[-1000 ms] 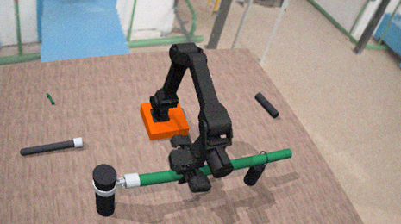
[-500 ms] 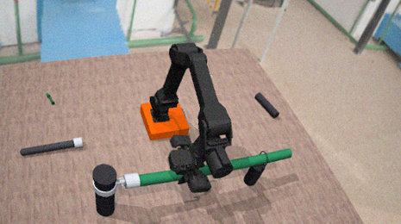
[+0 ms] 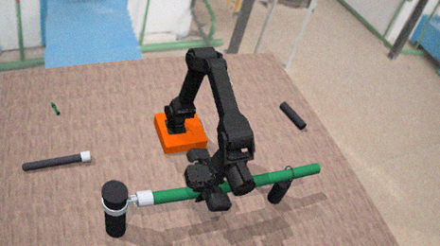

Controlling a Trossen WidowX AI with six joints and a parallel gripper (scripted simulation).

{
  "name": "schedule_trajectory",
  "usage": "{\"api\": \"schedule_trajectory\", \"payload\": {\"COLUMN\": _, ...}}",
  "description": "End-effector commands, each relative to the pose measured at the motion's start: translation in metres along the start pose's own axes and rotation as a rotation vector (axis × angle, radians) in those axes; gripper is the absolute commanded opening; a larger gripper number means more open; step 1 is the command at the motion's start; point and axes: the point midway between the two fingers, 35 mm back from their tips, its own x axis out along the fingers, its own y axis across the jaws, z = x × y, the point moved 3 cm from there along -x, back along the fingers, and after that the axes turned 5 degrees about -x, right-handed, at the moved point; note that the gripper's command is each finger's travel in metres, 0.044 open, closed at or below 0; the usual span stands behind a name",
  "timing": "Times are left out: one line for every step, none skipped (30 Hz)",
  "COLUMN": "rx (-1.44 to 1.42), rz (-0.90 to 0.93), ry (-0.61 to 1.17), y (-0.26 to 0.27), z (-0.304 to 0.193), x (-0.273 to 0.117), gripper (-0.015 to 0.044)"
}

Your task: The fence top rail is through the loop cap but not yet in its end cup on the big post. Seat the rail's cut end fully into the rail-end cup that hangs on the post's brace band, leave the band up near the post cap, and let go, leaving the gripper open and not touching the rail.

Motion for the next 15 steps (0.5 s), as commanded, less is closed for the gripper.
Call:
{"api": "schedule_trajectory", "payload": {"rx": 0.0, "rz": 0.001, "ry": -0.002, "y": -0.0002, "z": 0.0019, "x": -0.0003, "gripper": 0.0}}
{"api": "schedule_trajectory", "payload": {"rx": 0.0, "rz": 0.001, "ry": -0.002, "y": -0.0003, "z": 0.0024, "x": -0.0003, "gripper": 0.0}}
{"api": "schedule_trajectory", "payload": {"rx": 0.0, "rz": 0.001, "ry": -0.002, "y": -0.0004, "z": 0.0029, "x": -0.0002, "gripper": 0.0}}
{"api": "schedule_trajectory", "payload": {"rx": 0.0, "rz": 0.001, "ry": -0.002, "y": -0.0004, "z": 0.0035, "x": -0.0001, "gripper": 0.0}}
{"api": "schedule_trajectory", "payload": {"rx": 0.0, "rz": 0.001, "ry": -0.002, "y": -0.0005, "z": 0.004, "x": -0.0001, "gripper": 0.0}}
{"api": "schedule_trajectory", "payload": {"rx": 0.0, "rz": 0.001, "ry": -0.002, "y": -0.0005, "z": 0.0046, "x": -0.0001, "gripper": 0.0}}
{"api": "schedule_trajectory", "payload": {"rx": 0.0, "rz": 0.001, "ry": -0.002, "y": -0.0006, "z": 0.0051, "x": -0.0001, "gripper": 0.0}}
{"api": "schedule_trajectory", "payload": {"rx": 0.0, "rz": 0.001, "ry": -0.002, "y": -0.0006, "z": 0.0056, "x": -0.0001, "gripper": 0.0}}
{"api": "schedule_trajectory", "payload": {"rx": 0.0, "rz": 0.001, "ry": -0.002, "y": -0.0007, "z": 0.0062, "x": -0.0001, "gripper": 0.0}}
{"api": "schedule_trajectory", "payload": {"rx": 0.0, "rz": 0.001, "ry": -0.002, "y": -0.0007, "z": 0.0067, "x": -0.0001, "gripper": 0.0}}
{"api": "schedule_trajectory", "payload": {"rx": 0.0, "rz": 0.001, "ry": -0.002, "y": -0.0008, "z": 0.0072, "x": -0.0001, "gripper": 0.0}}
{"api": "schedule_trajectory", "payload": {"rx": 0.0, "rz": 0.001, "ry": -0.002, "y": -0.0009, "z": 0.0078, "x": -0.0001, "gripper": 0.0}}
{"api": "schedule_trajectory", "payload": {"rx": 0.0, "rz": 0.001, "ry": -0.002, "y": -0.001, "z": 0.0083, "x": -0.0001, "gripper": 0.0}}
{"api": "schedule_trajectory", "payload": {"rx": 0.0, "rz": 0.001, "ry": -0.002, "y": -0.0011, "z": 0.0088, "x": -0.0002, "gripper": 0.0}}
{"api": "schedule_trajectory", "payload": {"rx": 0.0, "rz": 0.001, "ry": -0.002, "y": -0.0012, "z": 0.0093, "x": -0.0003, "gripper": 0.0}}
